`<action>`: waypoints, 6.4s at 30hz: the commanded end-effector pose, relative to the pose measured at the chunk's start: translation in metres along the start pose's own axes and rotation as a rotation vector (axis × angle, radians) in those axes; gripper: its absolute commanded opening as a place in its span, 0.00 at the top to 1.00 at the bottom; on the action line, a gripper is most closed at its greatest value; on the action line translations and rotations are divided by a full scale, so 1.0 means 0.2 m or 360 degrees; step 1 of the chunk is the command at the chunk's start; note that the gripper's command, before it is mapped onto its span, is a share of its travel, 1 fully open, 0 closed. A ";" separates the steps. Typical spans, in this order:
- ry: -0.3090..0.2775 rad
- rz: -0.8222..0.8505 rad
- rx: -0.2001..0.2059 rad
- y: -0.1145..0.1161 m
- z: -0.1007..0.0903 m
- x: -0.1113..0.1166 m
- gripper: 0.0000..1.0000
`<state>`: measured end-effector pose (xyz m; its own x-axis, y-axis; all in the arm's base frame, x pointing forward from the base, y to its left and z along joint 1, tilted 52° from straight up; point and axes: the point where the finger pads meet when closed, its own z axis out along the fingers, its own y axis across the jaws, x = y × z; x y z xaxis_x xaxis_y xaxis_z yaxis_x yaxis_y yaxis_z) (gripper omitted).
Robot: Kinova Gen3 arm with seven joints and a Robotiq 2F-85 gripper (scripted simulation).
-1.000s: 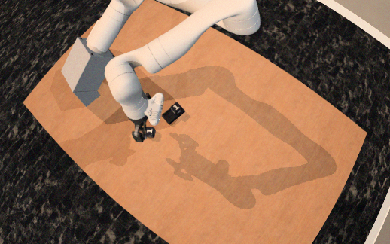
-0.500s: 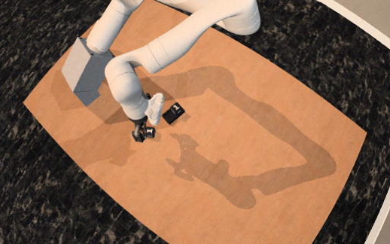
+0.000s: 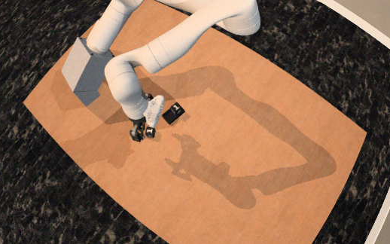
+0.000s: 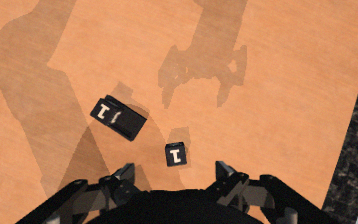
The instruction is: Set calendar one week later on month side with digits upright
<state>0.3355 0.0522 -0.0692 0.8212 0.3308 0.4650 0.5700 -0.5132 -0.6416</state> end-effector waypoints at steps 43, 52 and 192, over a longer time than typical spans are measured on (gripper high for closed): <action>0.0000 0.1897 -0.0001 0.00 -0.04 -0.01 0.00; 0.0001 0.2133 -0.0002 0.00 -0.05 -0.01 0.00; 0.0000 0.2302 -0.0002 0.00 0.20 0.00 0.54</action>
<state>0.3359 0.0850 -0.0948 0.6674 -0.4677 -0.5795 -0.7443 -0.3928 -0.5402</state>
